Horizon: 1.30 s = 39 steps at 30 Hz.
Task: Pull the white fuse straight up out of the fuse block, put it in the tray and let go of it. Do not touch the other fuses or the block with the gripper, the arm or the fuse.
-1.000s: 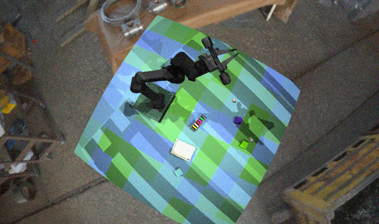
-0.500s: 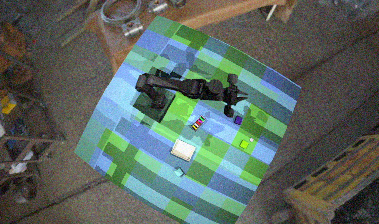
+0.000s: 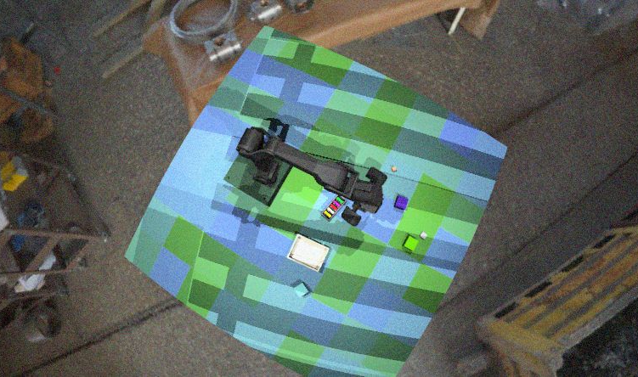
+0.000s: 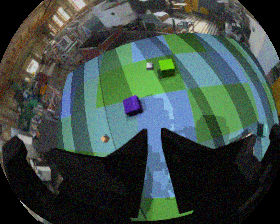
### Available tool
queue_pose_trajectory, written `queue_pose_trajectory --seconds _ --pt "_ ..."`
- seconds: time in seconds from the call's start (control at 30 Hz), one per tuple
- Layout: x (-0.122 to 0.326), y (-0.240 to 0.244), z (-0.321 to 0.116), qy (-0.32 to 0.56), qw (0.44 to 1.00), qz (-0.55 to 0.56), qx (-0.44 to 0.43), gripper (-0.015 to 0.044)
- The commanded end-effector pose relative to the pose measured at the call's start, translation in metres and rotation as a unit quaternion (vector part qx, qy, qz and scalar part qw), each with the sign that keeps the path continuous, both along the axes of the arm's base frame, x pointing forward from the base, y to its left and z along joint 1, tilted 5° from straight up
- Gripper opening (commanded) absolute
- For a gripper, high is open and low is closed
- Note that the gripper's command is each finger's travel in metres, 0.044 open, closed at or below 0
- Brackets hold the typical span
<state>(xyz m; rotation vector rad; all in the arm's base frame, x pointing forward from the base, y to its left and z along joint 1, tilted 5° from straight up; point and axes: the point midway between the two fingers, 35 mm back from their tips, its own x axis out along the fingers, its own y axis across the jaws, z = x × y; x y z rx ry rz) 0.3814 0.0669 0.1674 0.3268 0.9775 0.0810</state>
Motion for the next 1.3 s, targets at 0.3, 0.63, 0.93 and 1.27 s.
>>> queue_pose_trajectory --seconds 0.3,0.63,0.93,1.27 --pt "-0.112 -0.06 -0.119 0.297 0.952 -0.011 -0.07 0.0062" --pt "-0.109 -0.065 -0.122 0.297 0.952 -0.011 -0.07 0.0062" --pt "-0.108 -0.064 -0.131 0.297 0.952 -0.011 -0.07 0.0062" --pt "-0.108 -0.064 -0.141 0.297 0.952 -0.011 -0.07 0.0062"
